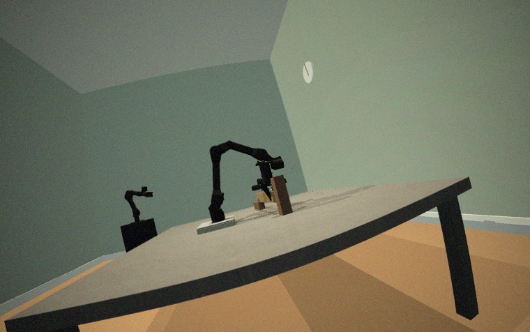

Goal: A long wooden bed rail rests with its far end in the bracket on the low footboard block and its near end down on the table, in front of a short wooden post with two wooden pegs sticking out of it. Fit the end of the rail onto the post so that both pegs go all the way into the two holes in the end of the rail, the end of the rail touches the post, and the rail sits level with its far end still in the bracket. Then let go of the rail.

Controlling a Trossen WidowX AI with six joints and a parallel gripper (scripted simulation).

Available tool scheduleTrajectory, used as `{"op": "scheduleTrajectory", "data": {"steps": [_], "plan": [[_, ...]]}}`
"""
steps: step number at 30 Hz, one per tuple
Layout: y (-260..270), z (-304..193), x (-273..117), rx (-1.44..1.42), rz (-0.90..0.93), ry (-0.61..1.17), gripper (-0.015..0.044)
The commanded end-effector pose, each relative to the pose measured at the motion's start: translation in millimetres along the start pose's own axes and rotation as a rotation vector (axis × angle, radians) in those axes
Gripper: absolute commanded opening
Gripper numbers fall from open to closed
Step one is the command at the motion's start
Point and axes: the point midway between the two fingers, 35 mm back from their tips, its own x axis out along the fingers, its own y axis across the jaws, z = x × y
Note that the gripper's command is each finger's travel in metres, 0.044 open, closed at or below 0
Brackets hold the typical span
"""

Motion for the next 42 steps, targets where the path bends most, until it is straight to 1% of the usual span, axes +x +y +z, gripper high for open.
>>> {"op": "scheduleTrajectory", "data": {"steps": [1, 42], "plan": [[-3, -3, -2, -0.001, -0.011, 0.004, 0.0], [-2, -15, -2, -0.001, -0.01, 0.005, 0.0]]}}
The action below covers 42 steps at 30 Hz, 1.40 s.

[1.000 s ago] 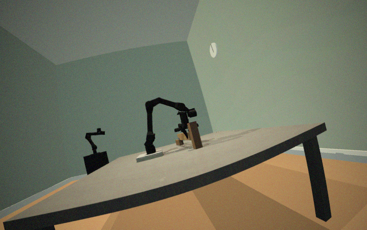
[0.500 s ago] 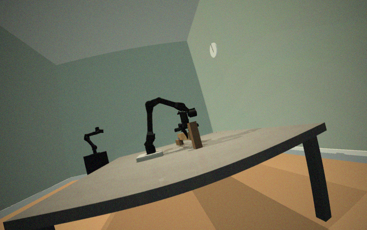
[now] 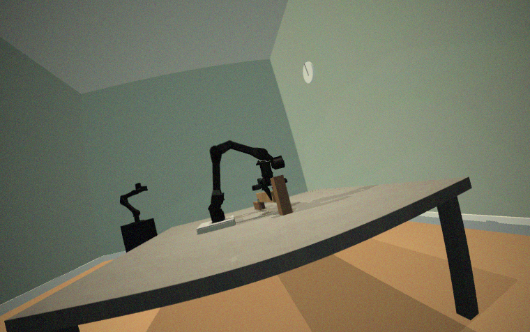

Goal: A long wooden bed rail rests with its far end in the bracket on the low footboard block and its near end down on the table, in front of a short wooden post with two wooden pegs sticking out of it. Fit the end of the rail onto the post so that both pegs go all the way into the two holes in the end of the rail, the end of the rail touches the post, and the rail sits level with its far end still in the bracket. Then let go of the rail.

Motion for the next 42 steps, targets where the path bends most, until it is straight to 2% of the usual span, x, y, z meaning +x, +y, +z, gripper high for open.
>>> {"op": "scheduleTrajectory", "data": {"steps": [1, 31, 42], "plan": [[-2.0, -2.7, -1.6, -0.002, -0.009, 0.003, 0.0], [-2.0, -12.0, -3.3, -0.002, -0.009, 0.004, 0.0], [-0.1, -9.7, -0.7, 0.0, -0.001, 0.002, 0.0289]]}}
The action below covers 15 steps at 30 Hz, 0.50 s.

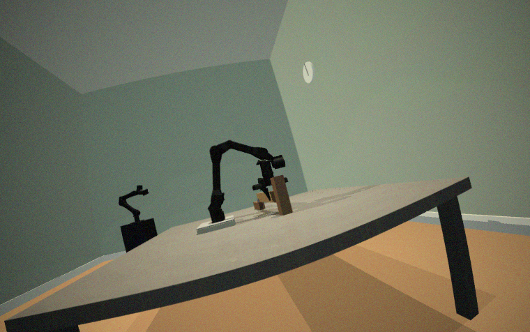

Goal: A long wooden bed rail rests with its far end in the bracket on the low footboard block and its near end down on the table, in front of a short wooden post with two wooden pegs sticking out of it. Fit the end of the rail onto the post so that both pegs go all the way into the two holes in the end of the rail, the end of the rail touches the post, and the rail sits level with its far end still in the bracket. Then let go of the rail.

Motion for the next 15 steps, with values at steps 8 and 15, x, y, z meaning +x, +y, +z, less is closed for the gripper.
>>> {"op": "scheduleTrajectory", "data": {"steps": [8, 15], "plan": [[0, 0, 0, 0.0, -0.002, 0.001, 0.044], [-1, 15, -15, -0.001, -0.006, 0.0, 0.044]]}}
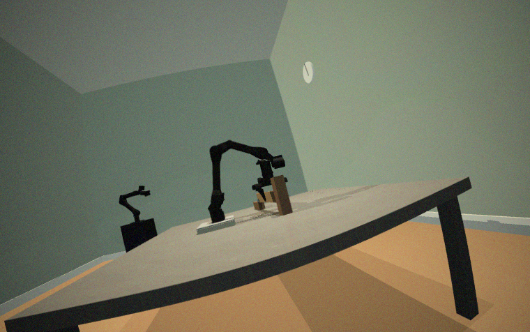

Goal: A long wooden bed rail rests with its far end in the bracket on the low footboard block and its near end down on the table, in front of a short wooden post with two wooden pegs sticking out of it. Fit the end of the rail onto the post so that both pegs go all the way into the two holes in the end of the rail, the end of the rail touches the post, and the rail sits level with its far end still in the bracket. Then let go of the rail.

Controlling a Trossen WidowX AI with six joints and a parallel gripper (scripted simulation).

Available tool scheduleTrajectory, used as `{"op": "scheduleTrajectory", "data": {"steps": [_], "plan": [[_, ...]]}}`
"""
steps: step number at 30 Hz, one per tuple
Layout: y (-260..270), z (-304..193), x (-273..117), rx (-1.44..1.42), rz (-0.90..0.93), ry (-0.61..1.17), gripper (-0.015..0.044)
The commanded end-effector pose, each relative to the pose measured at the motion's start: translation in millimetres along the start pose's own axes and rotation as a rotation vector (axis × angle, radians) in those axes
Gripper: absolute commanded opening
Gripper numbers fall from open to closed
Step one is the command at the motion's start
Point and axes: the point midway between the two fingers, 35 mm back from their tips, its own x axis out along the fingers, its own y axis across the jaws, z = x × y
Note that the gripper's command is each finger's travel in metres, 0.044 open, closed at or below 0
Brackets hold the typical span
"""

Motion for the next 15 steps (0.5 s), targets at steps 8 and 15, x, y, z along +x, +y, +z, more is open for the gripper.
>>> {"op": "scheduleTrajectory", "data": {"steps": [8, 15], "plan": [[-0.3, 27.3, -28.0, -0.004, -0.015, 0.002, 0.044], [-0.3, 27.3, -28.0, -0.004, -0.015, 0.002, 0.044]]}}
